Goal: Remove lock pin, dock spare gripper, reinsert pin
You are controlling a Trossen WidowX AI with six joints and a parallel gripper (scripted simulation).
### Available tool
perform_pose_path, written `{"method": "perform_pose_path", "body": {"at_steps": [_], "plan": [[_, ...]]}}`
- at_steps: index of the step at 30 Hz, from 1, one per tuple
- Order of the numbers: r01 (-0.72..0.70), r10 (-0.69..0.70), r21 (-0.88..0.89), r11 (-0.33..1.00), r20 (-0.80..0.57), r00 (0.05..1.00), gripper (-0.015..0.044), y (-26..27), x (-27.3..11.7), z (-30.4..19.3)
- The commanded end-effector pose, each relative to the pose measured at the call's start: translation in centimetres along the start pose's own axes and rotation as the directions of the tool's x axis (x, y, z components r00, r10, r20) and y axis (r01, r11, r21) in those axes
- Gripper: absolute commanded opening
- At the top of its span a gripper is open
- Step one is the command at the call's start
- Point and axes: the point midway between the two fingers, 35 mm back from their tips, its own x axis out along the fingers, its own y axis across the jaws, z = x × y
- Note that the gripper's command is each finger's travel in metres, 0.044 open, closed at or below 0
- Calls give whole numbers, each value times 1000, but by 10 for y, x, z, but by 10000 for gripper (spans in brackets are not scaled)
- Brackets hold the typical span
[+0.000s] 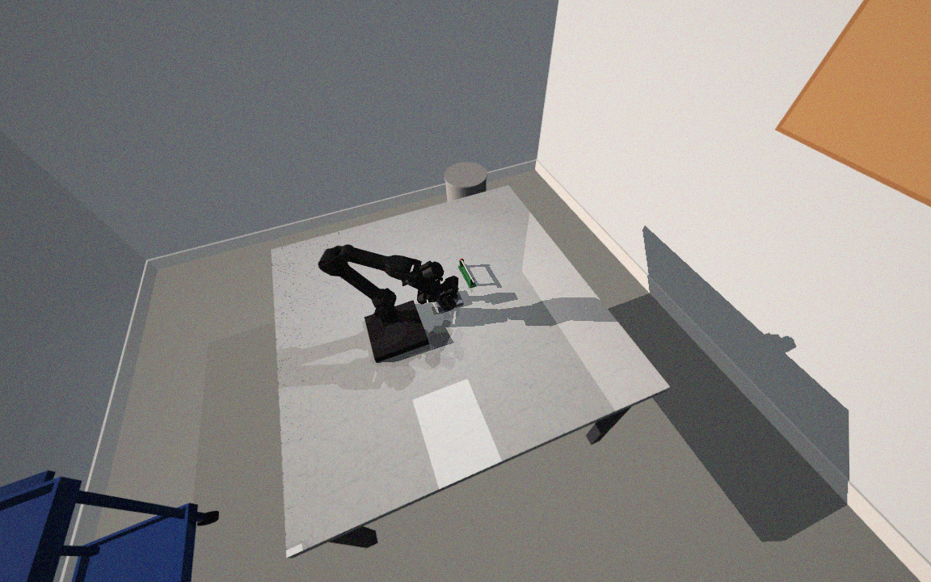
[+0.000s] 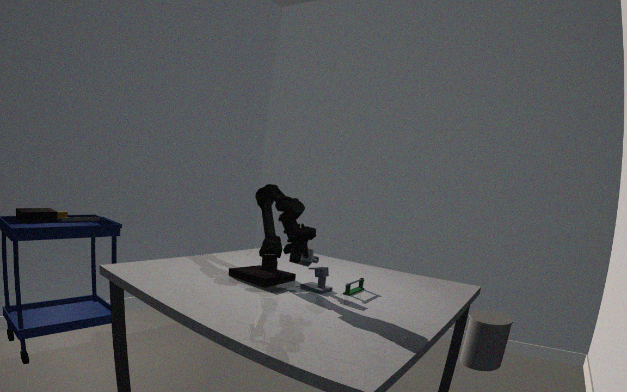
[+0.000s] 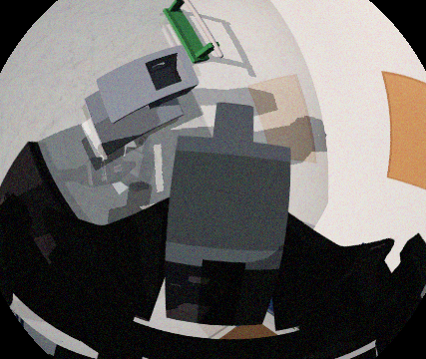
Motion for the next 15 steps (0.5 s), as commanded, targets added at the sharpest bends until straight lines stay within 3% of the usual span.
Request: {"method": "perform_pose_path", "body": {"at_steps": [1, 15], "plan": [[38, -38, -115, 993, 5, 999, 0, -3, -3, 6], [141, -141, -538, 831, 42, 989, 0, 0, -8, 27]]}}
